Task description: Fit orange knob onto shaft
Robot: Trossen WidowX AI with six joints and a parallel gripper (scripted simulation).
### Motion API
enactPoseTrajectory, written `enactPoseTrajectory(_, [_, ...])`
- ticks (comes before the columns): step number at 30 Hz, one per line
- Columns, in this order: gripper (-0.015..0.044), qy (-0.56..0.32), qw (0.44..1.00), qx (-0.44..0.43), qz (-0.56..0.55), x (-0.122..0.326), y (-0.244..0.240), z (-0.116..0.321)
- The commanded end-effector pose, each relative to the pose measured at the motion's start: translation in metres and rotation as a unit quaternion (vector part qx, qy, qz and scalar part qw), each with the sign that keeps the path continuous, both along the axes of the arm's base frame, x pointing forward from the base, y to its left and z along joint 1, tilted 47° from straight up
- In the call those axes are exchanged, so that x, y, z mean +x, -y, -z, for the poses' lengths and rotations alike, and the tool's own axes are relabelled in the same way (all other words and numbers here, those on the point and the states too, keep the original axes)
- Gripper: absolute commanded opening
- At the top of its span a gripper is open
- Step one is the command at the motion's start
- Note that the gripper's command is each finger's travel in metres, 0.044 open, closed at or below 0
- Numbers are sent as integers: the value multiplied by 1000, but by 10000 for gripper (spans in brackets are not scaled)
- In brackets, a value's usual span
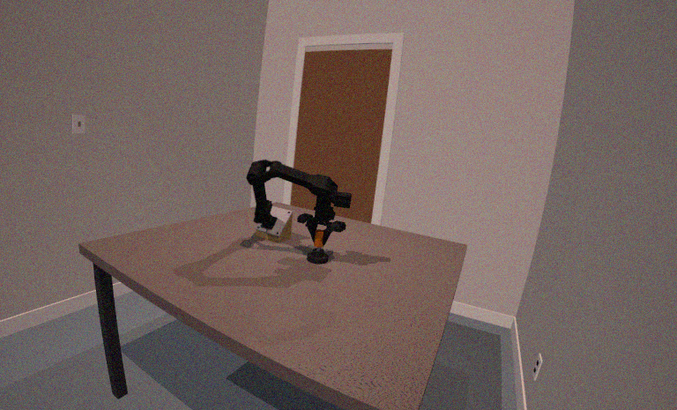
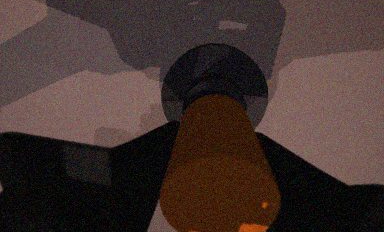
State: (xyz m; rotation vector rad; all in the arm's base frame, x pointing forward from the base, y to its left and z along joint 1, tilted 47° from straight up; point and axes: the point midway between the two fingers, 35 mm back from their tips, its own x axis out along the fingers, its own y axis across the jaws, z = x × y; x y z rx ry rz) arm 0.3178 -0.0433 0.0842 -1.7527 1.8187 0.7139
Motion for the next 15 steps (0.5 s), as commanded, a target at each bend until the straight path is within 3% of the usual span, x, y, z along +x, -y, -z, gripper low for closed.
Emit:
enactPoseTrajectory(1, [0,-7,1000,1,-12,4,-3,0])
enactPoseTrajectory(15, [0,-7,1000,1,-12,0,-3,2])
